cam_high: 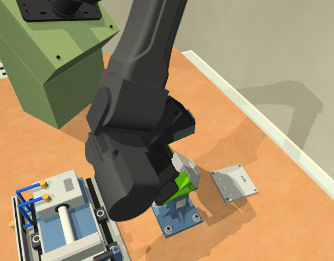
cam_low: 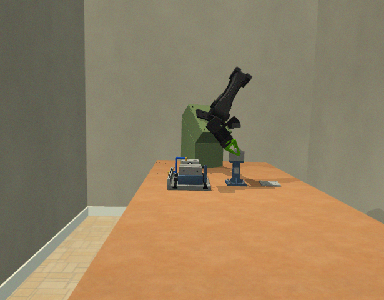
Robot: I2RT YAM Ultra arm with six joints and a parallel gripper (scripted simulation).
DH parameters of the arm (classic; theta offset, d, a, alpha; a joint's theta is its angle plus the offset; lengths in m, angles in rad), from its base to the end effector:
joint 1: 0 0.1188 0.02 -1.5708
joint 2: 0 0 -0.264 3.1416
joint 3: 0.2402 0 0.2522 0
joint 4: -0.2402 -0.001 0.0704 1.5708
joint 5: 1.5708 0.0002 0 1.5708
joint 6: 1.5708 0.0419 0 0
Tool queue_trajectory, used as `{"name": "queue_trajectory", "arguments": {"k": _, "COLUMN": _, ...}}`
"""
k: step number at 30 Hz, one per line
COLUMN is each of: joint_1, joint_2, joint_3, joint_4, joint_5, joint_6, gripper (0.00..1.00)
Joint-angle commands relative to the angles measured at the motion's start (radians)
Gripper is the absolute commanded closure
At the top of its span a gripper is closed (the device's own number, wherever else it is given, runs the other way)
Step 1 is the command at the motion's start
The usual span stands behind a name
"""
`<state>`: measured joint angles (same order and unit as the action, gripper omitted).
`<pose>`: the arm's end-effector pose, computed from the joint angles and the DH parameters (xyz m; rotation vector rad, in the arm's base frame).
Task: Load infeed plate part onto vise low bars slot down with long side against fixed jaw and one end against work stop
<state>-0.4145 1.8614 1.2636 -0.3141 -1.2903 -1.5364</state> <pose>0.3662 -0.1161 0.2185 -1.3057 1.2360 0.2419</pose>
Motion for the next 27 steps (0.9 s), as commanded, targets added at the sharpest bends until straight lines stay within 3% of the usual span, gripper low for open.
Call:
{"name": "queue_trajectory", "arguments": {"k": 1, "joint_1": -0.024, "joint_2": 0.006, "joint_3": 0.023, "joint_4": 0.002, "joint_5": -0.036, "joint_6": -0.008, "gripper": 0.19}}
{"name": "queue_trajectory", "arguments": {"k": 27, "joint_1": -0.024, "joint_2": 0.003, "joint_3": 0.024, "joint_4": 0.001, "joint_5": -0.04, "joint_6": -0.01, "gripper": 0.19}}
